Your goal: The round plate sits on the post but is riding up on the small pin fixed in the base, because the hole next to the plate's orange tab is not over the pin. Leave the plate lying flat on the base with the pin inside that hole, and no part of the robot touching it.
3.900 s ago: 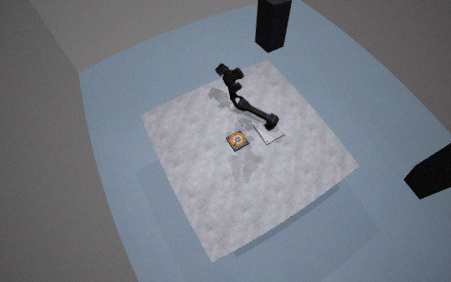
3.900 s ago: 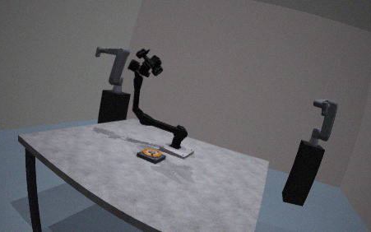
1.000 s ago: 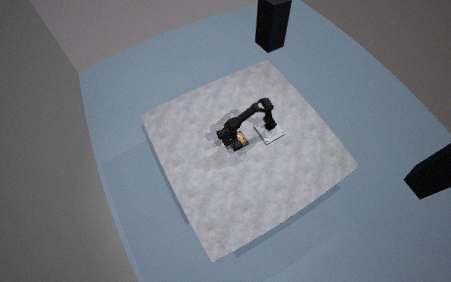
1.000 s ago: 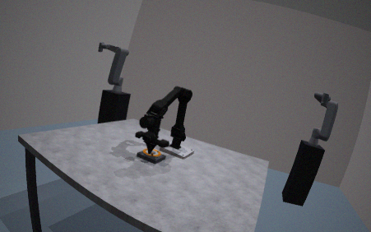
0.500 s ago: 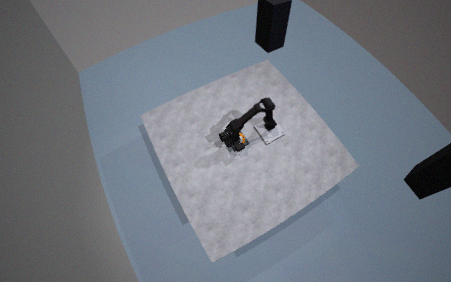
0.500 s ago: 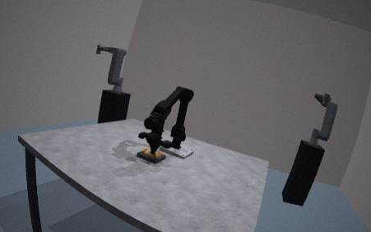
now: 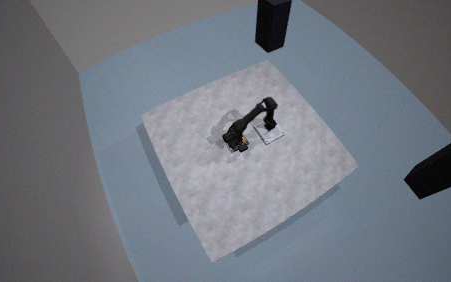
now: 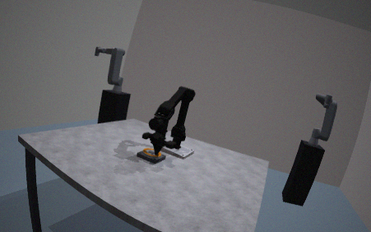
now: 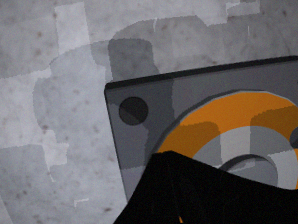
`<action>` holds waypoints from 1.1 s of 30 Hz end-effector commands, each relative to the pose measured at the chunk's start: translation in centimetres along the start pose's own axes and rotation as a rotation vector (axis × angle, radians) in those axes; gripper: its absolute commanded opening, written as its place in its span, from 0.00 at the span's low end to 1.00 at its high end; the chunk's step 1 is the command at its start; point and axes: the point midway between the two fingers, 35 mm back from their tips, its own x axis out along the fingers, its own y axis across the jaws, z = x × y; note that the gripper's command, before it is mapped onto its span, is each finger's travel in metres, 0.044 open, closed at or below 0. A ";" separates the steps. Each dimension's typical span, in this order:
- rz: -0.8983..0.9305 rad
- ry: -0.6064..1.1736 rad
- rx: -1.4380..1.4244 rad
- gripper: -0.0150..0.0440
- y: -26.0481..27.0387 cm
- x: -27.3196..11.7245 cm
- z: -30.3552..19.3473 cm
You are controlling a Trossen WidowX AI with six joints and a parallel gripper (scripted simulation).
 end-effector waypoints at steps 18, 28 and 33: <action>0.007 0.008 0.000 0.25 0.9 0.0 -2.8; 0.007 0.009 0.000 0.25 0.8 -0.1 -4.3; 0.007 0.009 0.000 0.25 0.5 -0.1 -4.9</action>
